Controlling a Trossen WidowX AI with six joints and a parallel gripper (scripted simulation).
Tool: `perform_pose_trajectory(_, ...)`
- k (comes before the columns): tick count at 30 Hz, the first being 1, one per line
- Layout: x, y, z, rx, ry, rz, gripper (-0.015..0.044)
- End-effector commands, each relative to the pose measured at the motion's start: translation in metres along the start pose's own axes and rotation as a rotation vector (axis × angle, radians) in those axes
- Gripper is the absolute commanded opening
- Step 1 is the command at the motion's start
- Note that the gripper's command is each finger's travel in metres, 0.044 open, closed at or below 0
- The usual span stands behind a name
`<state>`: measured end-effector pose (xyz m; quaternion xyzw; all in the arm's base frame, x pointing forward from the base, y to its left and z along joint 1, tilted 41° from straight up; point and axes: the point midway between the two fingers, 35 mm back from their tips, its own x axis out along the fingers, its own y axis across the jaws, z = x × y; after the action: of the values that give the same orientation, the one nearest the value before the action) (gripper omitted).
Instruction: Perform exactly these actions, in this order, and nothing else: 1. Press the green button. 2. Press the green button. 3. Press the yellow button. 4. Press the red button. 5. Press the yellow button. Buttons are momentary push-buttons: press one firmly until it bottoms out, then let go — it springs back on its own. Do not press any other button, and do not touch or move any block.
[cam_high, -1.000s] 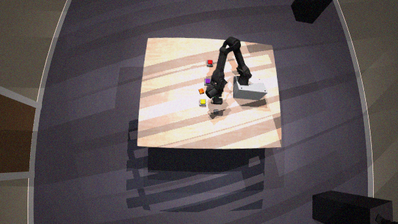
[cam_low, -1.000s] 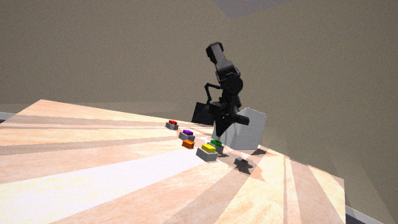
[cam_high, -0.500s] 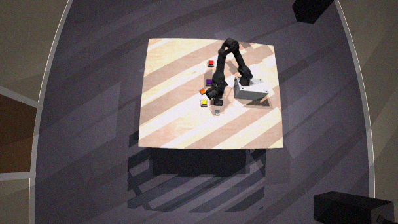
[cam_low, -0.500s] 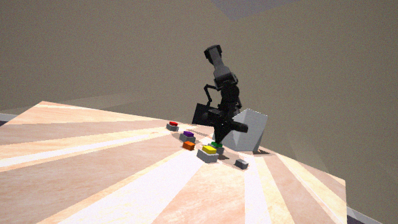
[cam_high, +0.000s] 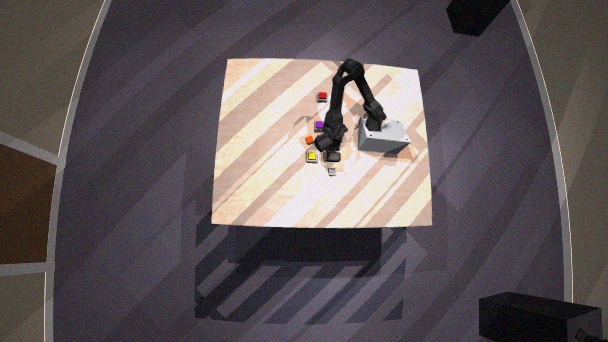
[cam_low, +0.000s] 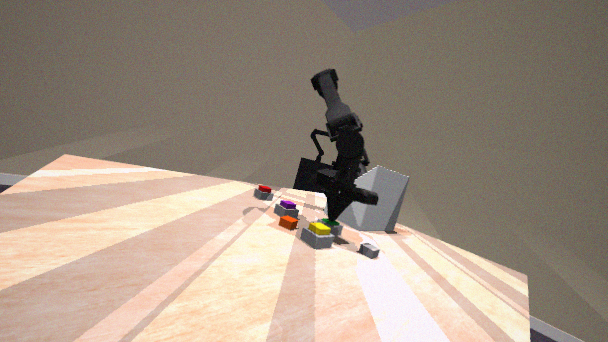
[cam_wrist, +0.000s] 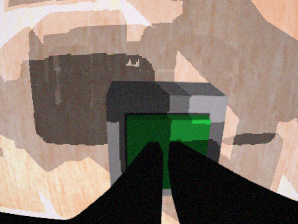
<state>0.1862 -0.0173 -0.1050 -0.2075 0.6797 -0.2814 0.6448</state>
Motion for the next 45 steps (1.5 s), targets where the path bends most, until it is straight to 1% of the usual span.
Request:
perform_pose_trajectory(1, 0.001, -0.002, -0.002, -0.009, 0.003, -0.007, 0.002)
perform_pose_trajectory(5, -0.003, 0.0, 0.0, -0.001, 0.0, 0.0, 0.002)
perform_pose_trajectory(8, -0.031, -0.001, -0.001, -0.009, 0.003, -0.005, 0.002)
perform_pose_trajectory(14, -0.036, -0.001, -0.001, -0.009, 0.003, -0.005, 0.002)
perform_pose_trajectory(15, -0.043, 0.0, -0.001, -0.01, 0.003, -0.004, 0.002)
perform_pose_trajectory(18, -0.085, 0.001, 0.0, -0.01, 0.003, -0.003, 0.002)
perform_pose_trajectory(20, -0.096, 0.0, -0.001, -0.01, 0.003, -0.003, 0.002)
perform_pose_trajectory(26, -0.097, 0.003, 0.005, -0.012, 0.003, -0.002, 0.002)
perform_pose_trajectory(35, -0.097, 0.047, 0.087, -0.009, -0.001, 0.0, 0.002)
perform_pose_trajectory(41, -0.096, 0.05, 0.093, -0.006, -0.001, -0.001, 0.002)
perform_pose_trajectory(43, -0.082, 0.051, 0.094, -0.006, -0.001, -0.001, 0.002)
perform_pose_trajectory(45, -0.048, 0.05, 0.094, -0.006, -0.002, -0.002, 0.002)
